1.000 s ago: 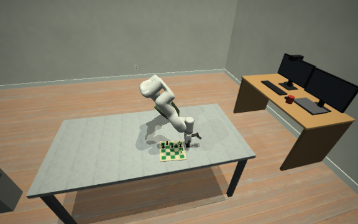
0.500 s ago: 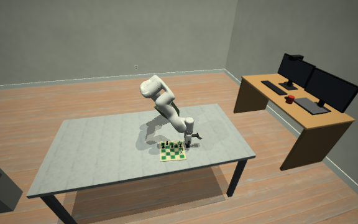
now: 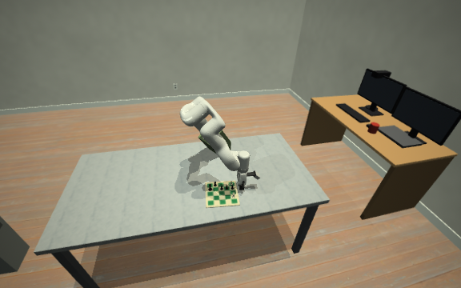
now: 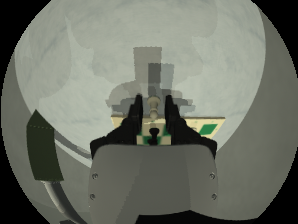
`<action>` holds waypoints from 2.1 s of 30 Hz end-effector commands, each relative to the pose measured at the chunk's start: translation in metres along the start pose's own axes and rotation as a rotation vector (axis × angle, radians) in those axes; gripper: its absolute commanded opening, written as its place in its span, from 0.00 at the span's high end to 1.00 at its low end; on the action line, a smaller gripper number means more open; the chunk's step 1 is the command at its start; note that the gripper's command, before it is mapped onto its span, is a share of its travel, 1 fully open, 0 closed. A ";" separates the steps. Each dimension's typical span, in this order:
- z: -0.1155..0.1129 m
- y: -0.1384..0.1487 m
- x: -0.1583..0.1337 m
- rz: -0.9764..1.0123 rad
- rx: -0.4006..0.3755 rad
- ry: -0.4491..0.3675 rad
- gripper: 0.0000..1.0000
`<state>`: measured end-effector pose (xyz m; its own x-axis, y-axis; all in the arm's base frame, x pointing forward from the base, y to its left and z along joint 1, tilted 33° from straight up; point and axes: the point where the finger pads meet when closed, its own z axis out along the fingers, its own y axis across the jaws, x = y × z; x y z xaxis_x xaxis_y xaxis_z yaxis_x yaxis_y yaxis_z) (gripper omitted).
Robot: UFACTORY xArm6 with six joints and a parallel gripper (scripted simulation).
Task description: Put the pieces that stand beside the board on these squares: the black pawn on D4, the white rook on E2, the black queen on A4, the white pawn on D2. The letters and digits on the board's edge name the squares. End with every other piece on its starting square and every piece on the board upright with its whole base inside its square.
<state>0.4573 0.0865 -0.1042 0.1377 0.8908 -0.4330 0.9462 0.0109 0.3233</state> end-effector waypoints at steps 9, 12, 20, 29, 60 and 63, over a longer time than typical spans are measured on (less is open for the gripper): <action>-0.001 0.001 0.001 0.000 -0.002 0.002 1.00; -0.001 0.001 0.001 0.000 -0.002 0.002 1.00; -0.001 0.001 0.001 0.000 -0.002 0.002 1.00; -0.001 0.001 0.001 0.000 -0.002 0.002 1.00; -0.080 0.001 0.001 0.000 -0.002 0.002 1.00; -0.095 0.001 0.001 0.000 -0.002 0.002 1.00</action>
<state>0.4387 0.1175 -0.0499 0.1372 0.8922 -0.4302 0.9452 0.0121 0.3264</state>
